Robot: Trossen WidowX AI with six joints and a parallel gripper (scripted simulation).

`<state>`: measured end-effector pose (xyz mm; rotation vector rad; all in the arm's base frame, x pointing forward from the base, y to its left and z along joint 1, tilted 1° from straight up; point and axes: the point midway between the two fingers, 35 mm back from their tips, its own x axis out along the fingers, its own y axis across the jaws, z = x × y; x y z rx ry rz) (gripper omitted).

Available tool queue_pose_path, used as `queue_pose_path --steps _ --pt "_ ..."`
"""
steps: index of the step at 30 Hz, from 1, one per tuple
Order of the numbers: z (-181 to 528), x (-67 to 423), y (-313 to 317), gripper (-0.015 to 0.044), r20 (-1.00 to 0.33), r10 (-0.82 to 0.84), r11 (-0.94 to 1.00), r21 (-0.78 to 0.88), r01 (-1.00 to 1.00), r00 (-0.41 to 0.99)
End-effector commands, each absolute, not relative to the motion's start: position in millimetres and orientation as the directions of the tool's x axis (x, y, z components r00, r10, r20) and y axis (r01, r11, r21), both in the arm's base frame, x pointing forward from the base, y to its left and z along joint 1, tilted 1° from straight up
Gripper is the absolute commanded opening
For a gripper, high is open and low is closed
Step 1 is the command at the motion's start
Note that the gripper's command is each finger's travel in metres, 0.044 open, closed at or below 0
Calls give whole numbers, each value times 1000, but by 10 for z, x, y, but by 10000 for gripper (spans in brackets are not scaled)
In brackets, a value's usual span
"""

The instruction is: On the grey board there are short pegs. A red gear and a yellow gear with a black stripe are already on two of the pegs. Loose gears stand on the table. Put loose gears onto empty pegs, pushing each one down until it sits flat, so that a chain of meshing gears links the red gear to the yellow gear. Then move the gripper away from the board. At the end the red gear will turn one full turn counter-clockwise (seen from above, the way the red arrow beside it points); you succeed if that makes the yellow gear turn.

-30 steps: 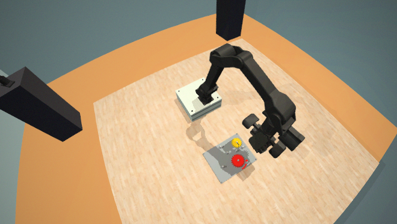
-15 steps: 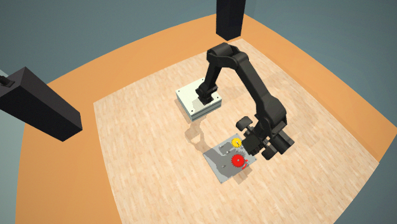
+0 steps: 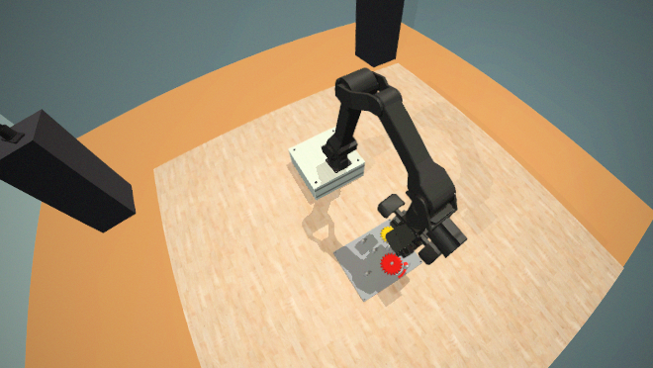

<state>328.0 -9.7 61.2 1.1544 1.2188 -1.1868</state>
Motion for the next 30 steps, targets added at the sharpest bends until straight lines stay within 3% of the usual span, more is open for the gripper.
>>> queue_pose_path --steps 1,30 --pt "611 3248 -151 0 -1000 -22 52 12 999 13" --pt "443 3104 -319 0 -1000 -24 48 11 999 13"
